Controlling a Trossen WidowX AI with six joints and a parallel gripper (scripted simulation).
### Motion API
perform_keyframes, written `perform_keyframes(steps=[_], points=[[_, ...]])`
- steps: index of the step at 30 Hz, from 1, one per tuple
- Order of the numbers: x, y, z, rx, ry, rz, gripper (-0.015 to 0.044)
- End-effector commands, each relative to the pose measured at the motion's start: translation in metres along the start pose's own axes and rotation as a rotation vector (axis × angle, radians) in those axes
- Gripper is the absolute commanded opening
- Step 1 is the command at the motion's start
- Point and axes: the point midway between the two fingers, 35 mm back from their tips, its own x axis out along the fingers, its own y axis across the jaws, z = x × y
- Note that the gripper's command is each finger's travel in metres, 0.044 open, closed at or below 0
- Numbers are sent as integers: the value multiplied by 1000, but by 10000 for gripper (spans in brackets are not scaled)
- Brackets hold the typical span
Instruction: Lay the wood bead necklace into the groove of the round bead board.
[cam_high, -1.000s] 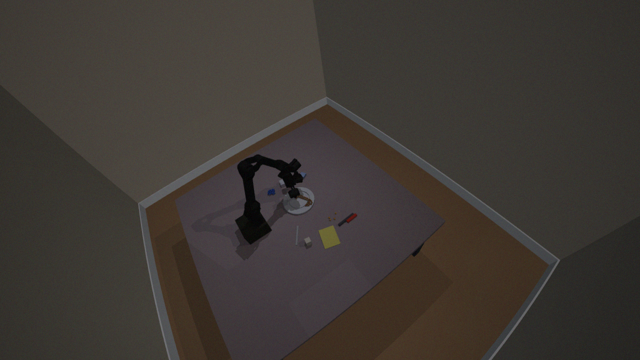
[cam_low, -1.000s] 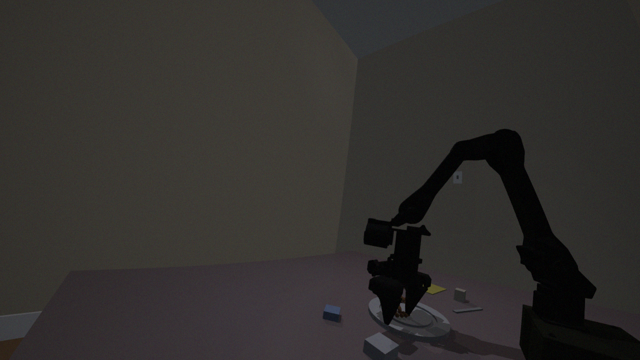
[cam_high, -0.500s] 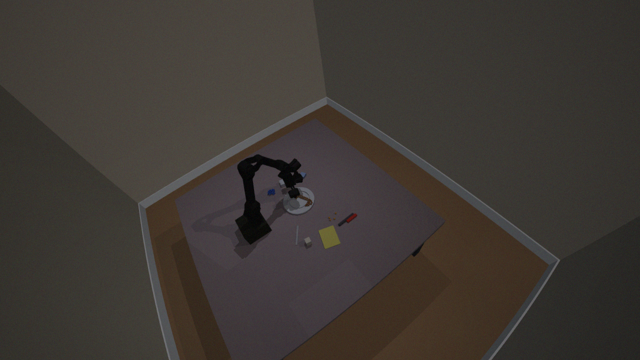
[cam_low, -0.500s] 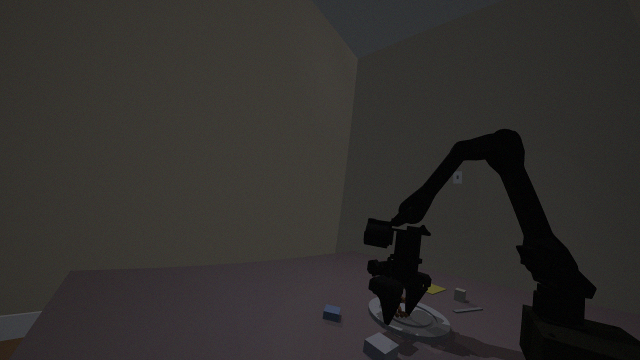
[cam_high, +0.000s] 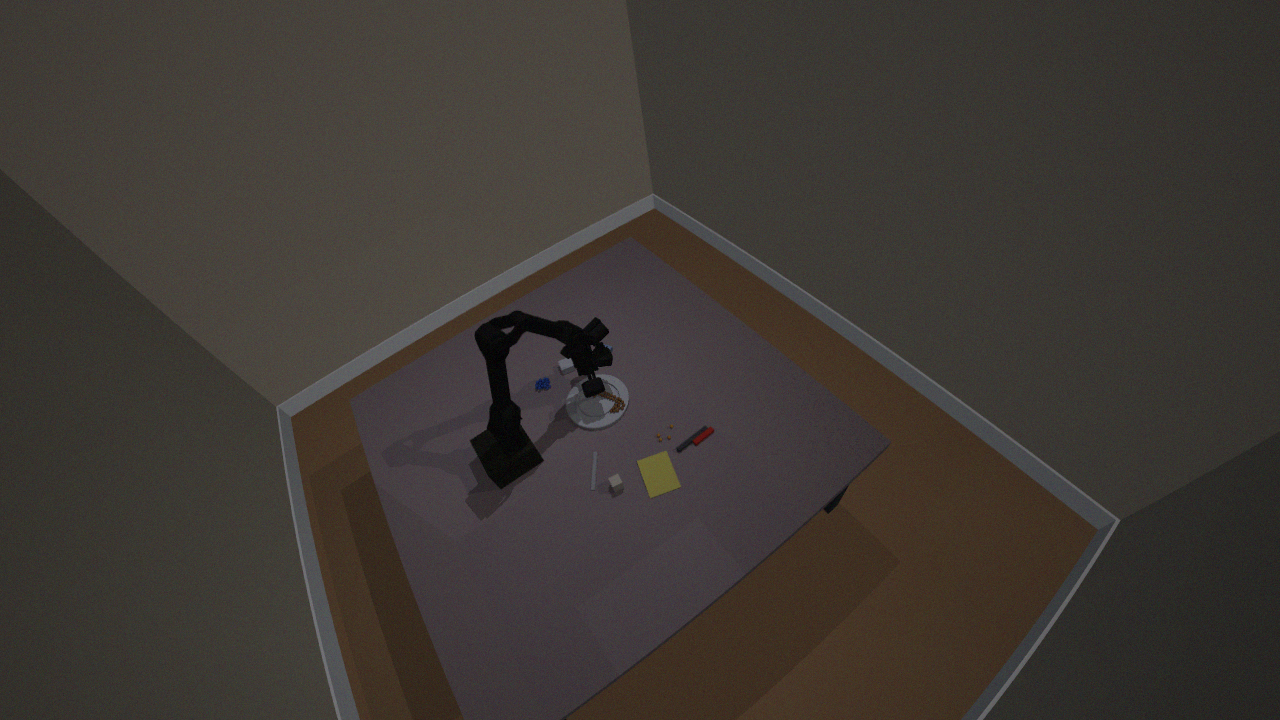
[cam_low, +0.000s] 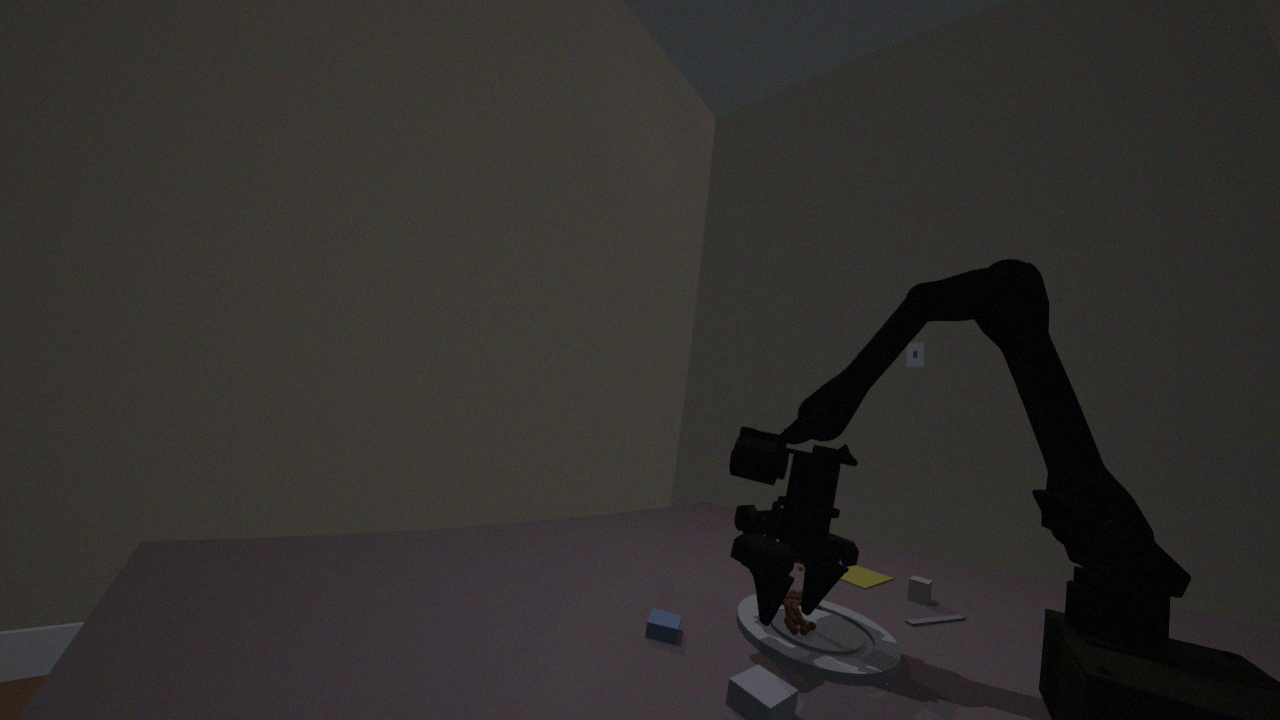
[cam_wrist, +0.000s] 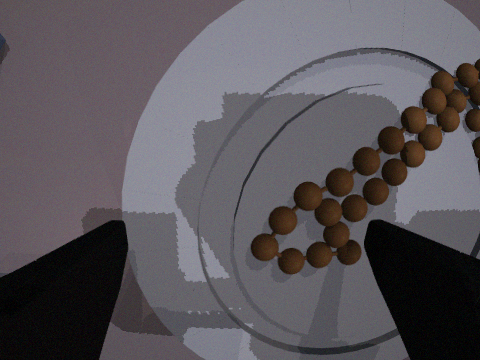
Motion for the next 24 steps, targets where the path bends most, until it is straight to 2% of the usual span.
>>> perform_keyframes(steps=[1,14,21,24], points=[[-4,-12,14,55,-2,-10,380],[-27,-93,68,306,47,-55,380],[-11,-95,68,310,48,-55,380],[-18,-93,70,314,38,-51,380]])
